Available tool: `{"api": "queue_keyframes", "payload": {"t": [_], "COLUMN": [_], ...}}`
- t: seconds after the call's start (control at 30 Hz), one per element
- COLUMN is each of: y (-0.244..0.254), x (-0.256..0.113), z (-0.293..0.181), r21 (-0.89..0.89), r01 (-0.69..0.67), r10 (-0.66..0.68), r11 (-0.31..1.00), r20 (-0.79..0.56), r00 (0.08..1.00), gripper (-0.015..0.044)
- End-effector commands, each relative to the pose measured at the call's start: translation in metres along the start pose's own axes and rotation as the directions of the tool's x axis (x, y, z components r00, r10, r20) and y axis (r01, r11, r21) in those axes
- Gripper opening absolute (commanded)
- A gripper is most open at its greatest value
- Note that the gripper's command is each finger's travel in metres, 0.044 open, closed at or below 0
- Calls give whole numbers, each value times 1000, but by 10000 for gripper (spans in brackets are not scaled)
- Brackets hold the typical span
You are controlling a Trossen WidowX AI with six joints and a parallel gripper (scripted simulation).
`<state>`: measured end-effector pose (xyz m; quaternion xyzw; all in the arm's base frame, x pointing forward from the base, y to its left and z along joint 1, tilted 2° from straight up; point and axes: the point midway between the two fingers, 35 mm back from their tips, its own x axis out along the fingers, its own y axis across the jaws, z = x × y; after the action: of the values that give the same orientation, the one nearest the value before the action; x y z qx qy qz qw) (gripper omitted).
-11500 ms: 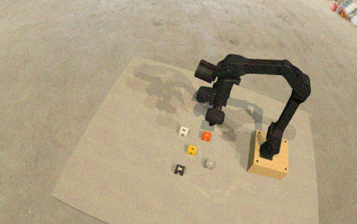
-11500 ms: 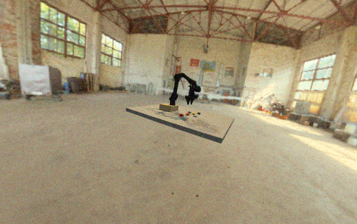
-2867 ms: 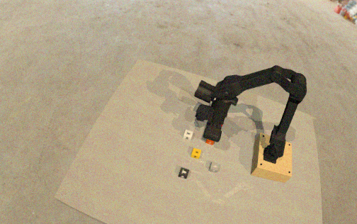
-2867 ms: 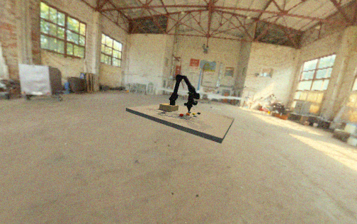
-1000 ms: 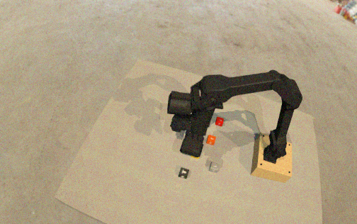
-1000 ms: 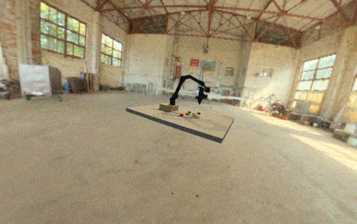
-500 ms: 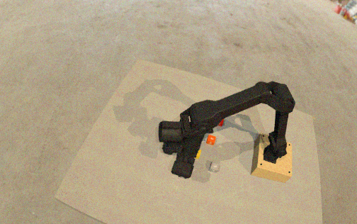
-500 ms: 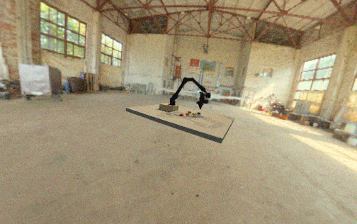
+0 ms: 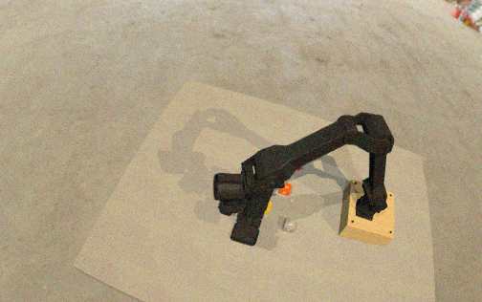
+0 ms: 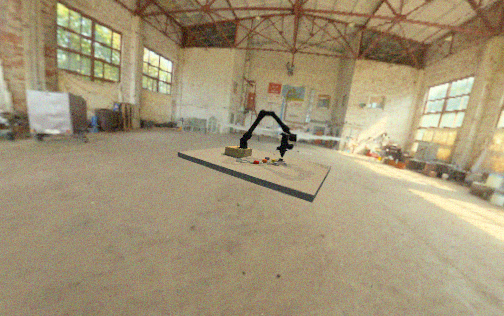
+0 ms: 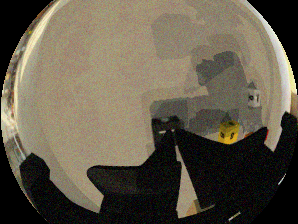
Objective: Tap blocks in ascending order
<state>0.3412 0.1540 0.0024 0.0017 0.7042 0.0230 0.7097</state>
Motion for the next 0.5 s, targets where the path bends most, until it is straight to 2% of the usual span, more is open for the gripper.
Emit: {"api": "queue_keyframes", "payload": {"t": [0.0, 0.47], "y": [-1, -1], "x": [11, 22], "z": [-3, -4], "r21": [6, 6], "r01": [6, 6], "r10": [-6, -6], "r11": [1000, 1000], "r20": [-16, -16], "r00": [1000, 1000], "gripper": [20, 20]}}
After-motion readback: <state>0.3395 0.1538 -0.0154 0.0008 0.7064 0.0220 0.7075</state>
